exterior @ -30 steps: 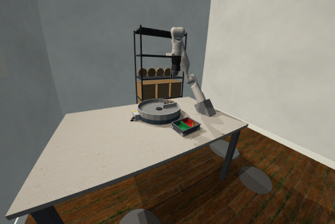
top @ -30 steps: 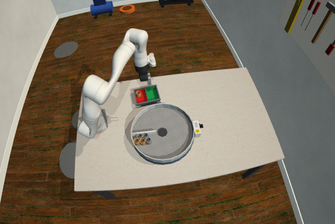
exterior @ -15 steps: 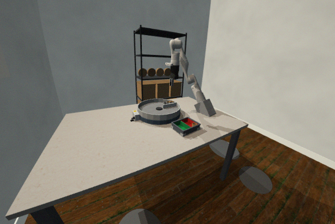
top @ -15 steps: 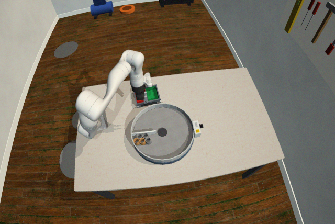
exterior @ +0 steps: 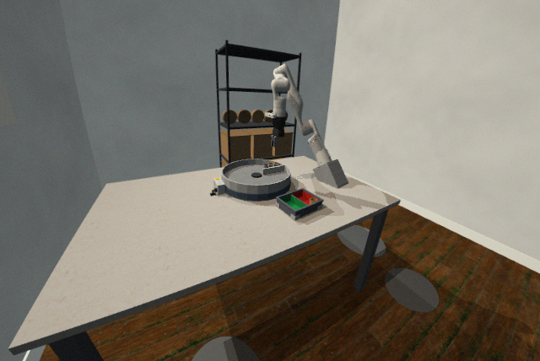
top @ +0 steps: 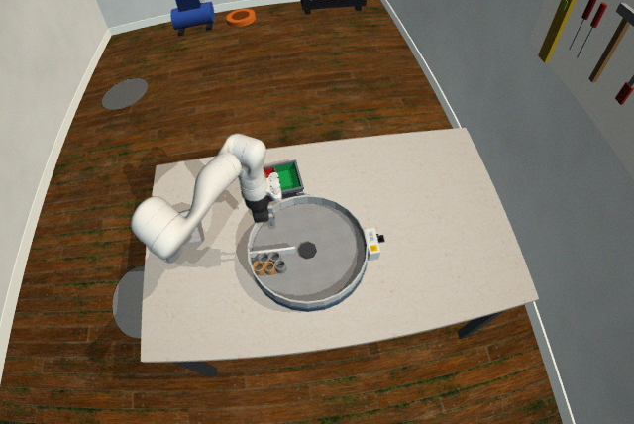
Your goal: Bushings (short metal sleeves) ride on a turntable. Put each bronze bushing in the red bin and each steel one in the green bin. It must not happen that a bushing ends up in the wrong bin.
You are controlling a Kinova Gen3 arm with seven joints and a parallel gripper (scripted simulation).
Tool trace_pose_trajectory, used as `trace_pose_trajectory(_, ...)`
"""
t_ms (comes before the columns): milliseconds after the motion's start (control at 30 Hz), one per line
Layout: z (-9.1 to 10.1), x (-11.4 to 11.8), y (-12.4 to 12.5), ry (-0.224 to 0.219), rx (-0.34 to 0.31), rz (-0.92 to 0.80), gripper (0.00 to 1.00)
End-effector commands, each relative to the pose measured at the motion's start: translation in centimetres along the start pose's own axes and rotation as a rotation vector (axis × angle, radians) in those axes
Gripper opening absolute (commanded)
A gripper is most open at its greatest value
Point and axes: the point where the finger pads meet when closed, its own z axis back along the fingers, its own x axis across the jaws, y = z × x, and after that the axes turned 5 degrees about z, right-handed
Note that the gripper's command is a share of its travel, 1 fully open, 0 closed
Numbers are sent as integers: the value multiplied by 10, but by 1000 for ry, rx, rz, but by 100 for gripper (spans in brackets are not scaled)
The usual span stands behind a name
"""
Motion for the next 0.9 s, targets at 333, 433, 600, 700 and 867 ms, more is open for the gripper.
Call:
trace_pose_trajectory(333, -55, 57, -25, 10, 10, -11, 45)
trace_pose_trajectory(433, -72, 72, -33, 9, 9, -12, 45)
trace_pose_trajectory(600, -96, 95, -45, 9, 8, -13, 45)
trace_pose_trajectory(700, -96, 95, -45, 9, 8, -13, 45)
trace_pose_trajectory(867, -96, 95, -45, 9, 8, -13, 45)
